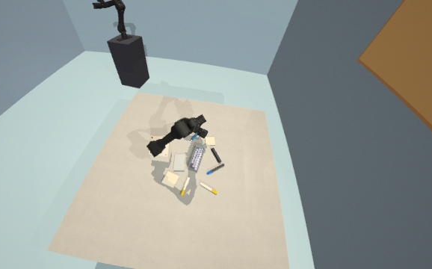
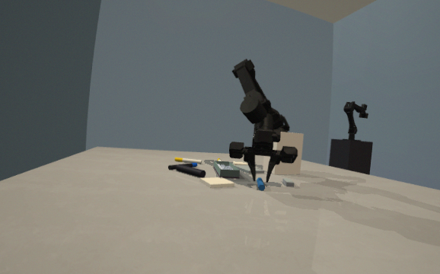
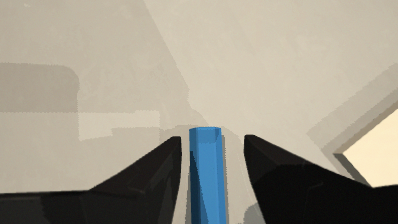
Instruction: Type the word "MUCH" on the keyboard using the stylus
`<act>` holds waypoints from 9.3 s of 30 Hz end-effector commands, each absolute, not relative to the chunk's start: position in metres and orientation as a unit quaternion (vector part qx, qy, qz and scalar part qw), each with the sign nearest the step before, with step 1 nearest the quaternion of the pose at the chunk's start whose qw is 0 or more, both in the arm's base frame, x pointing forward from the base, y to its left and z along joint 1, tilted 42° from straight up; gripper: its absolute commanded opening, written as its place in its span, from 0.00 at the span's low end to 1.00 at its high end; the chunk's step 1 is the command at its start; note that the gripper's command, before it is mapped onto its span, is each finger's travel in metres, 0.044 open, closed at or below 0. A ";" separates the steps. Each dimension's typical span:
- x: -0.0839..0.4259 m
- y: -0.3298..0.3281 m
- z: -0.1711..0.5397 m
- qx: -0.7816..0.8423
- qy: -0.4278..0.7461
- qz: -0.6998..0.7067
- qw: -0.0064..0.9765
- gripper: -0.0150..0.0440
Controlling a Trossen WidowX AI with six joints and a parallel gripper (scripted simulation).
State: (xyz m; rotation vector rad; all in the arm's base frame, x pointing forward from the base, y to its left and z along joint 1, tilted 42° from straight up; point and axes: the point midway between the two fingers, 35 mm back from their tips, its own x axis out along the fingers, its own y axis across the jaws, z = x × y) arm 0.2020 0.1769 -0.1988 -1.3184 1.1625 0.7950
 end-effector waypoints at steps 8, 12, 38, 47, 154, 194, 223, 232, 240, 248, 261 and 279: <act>0.200 0.172 -0.204 -0.562 0.498 0.341 0.565 0.51; 0.201 0.171 -0.206 -0.562 0.498 0.341 0.565 0.51; 0.202 0.166 -0.211 -0.562 0.498 0.341 0.565 0.51; 0.202 0.166 -0.211 -0.562 0.498 0.341 0.565 0.51; 0.228 0.166 -0.202 -0.426 0.466 0.043 0.774 0.25; 0.219 0.205 -0.156 -0.425 0.466 0.044 0.775 0.51; 0.209 0.197 -0.169 -0.404 0.751 -0.126 0.507 0.51; 0.205 0.196 -0.153 -0.389 0.789 -0.175 0.441 0.51; 0.205 0.195 -0.153 -0.389 0.789 -0.175 0.441 0.51; 0.205 0.194 -0.154 -0.389 0.789 -0.175 0.441 0.51; 0.206 0.190 -0.158 -0.389 0.789 -0.175 0.441 0.51; 0.207 0.186 -0.163 -0.389 0.789 -0.176 0.441 0.51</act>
